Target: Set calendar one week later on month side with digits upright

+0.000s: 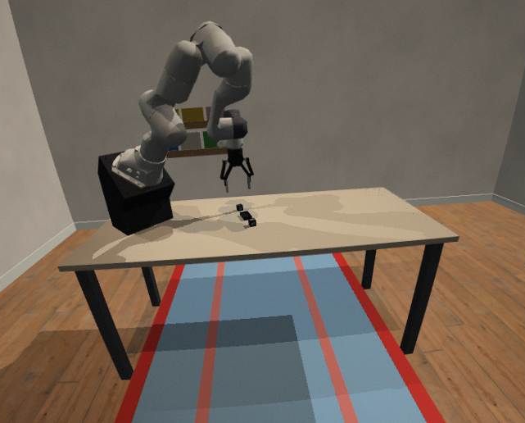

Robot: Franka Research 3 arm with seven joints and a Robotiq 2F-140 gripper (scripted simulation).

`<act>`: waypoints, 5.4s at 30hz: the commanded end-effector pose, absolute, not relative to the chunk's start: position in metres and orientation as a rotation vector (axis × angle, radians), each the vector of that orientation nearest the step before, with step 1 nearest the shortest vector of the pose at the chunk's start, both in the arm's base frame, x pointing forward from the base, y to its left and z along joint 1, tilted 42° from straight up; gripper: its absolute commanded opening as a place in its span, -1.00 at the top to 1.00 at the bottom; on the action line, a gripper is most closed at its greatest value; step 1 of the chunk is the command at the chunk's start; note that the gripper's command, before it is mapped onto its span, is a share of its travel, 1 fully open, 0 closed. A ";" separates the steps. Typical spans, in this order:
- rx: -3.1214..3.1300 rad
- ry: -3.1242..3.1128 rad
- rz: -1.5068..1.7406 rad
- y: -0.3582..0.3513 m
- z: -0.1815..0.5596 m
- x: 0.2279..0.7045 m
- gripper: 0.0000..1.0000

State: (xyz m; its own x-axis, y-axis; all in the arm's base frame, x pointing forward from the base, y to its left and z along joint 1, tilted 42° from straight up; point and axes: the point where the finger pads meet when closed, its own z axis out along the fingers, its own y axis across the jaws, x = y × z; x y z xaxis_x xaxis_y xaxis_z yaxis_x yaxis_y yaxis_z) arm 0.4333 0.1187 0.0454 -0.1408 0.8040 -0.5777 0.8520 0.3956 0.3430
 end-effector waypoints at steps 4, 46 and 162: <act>1.395 1.959 -0.101 0.118 0.046 0.432 -1.00; 2.097 1.439 0.200 0.123 0.060 0.423 -1.00; 2.737 -1.162 0.826 0.090 0.133 0.450 -1.00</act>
State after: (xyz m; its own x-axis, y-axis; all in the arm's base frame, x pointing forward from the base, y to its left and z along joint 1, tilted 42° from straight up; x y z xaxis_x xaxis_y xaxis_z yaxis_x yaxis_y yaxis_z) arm 0.4490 0.0894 0.1316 0.6811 -0.5396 0.4949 -0.5906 -0.8044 -0.0643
